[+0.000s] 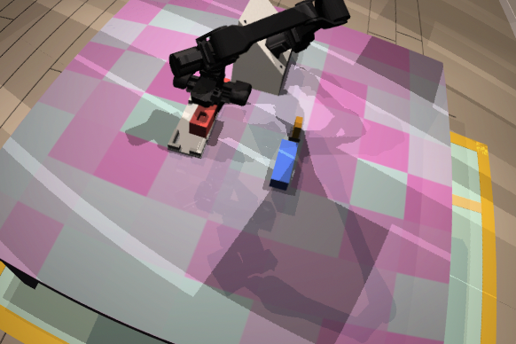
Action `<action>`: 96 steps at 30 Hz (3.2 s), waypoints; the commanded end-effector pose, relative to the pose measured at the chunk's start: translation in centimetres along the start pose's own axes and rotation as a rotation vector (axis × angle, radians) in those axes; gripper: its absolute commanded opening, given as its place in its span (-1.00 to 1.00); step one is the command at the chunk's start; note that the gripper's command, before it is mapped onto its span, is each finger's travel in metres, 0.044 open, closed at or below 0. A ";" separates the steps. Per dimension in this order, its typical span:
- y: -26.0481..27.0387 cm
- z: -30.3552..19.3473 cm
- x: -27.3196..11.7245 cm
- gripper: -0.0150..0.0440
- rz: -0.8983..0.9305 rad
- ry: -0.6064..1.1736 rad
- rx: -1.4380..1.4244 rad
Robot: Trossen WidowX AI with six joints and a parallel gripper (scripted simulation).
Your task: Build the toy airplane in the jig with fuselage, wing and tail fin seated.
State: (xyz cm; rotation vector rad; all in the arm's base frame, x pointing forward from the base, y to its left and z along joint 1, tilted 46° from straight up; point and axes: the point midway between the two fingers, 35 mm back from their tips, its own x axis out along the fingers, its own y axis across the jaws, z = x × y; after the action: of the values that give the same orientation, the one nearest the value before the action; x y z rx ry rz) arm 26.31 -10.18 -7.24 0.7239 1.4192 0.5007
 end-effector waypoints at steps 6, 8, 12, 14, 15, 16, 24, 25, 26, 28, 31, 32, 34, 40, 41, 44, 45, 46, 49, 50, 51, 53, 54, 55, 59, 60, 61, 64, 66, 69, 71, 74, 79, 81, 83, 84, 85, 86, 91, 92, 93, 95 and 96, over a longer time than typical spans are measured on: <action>-3.0 -0.4 1.3 -0.49 -0.004 -0.002 -0.031; -3.5 -0.6 1.6 -0.49 -0.003 -0.003 -0.037; -4.6 -0.8 2.2 -0.49 -0.003 -0.003 -0.050; -5.1 -1.0 2.5 -0.49 -0.002 -0.003 -0.056; -5.3 -1.0 2.6 -0.49 -0.002 -0.004 -0.058; -5.3 -1.0 2.6 -0.49 -0.002 -0.004 -0.059; -5.3 -1.0 2.6 0.17 -0.002 -0.004 -0.059; -5.3 -1.0 2.6 0.17 -0.002 -0.004 -0.059; -5.3 -1.0 2.6 0.17 -0.002 -0.004 -0.059; -5.3 -1.0 2.6 0.17 -0.002 -0.004 -0.059; -5.3 -1.0 2.6 0.17 -0.002 -0.004 -0.059; -5.3 -1.0 2.6 0.17 -0.002 -0.004 -0.059; -5.3 -1.0 2.6 0.17 -0.002 -0.004 -0.059; -5.3 -1.0 2.6 0.17 -0.002 -0.004 -0.059; -5.4 -1.0 2.6 0.17 -0.002 -0.004 -0.059; -5.5 -1.1 2.7 0.17 -0.003 -0.004 -0.059; -5.5 -1.1 2.8 0.17 -0.003 -0.004 -0.058; -5.5 -1.0 3.0 0.17 -0.003 -0.004 -0.058; -5.5 -1.0 3.5 0.17 -0.003 -0.004 -0.058; -5.5 -1.0 3.6 0.17 -0.002 -0.004 -0.058; -5.5 -1.0 3.8 0.17 -0.002 -0.004 -0.058; -5.5 -1.0 4.1 0.17 -0.002 -0.004 -0.058; -5.5 -1.0 4.3 0.17 -0.002 -0.004 -0.058; -5.5 -1.0 4.4 0.17 -0.002 -0.004 -0.058; -5.5 -1.0 5.1 0.17 -0.002 -0.004 -0.059; -5.5 -1.0 5.3 0.17 -0.002 -0.004 -0.059; -5.5 -1.0 5.4 0.17 -0.002 -0.004 -0.059; -5.5 -1.0 5.9 0.17 -0.001 -0.004 -0.059; -5.5 -1.1 6.2 0.17 -0.001 -0.004 -0.059; -5.4 -1.1 6.6 0.17 0.000 -0.004 -0.059; -5.4 -1.1 6.6 0.17 0.000 -0.004 -0.059; -5.4 -1.1 6.6 0.17 0.000 -0.004 -0.059; -5.4 -1.1 6.4 0.06 -0.004 -0.001 -0.064; -5.4 -1.1 6.4 -0.12 -0.004 -0.001 -0.064; -5.4 -1.1 6.4 -0.30 -0.004 -0.001 -0.064; -5.4 -1.1 6.4 -0.39 -0.004 -0.001 -0.064; -5.4 -1.1 6.4 -0.30 -0.004 -0.001 -0.064; -5.4 -1.1 6.4 -0.21 -0.004 -0.001 -0.064; -5.4 -1.1 6.4 0.23 -0.004 -0.001 -0.064; -5.4 -1.1 6.4 0.32 -0.004 -0.001 -0.064; -5.4 -1.1 6.4 0.41 -0.004 -0.001 -0.064; -5.4 -1.1 6.4 0.59 -0.004 -0.001 -0.064; -5.4 -1.1 6.4 0.68 -0.004 -0.001 -0.064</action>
State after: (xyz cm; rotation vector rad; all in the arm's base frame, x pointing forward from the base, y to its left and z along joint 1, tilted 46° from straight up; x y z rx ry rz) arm 25.37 -9.25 -15.62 0.6710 1.3977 0.5403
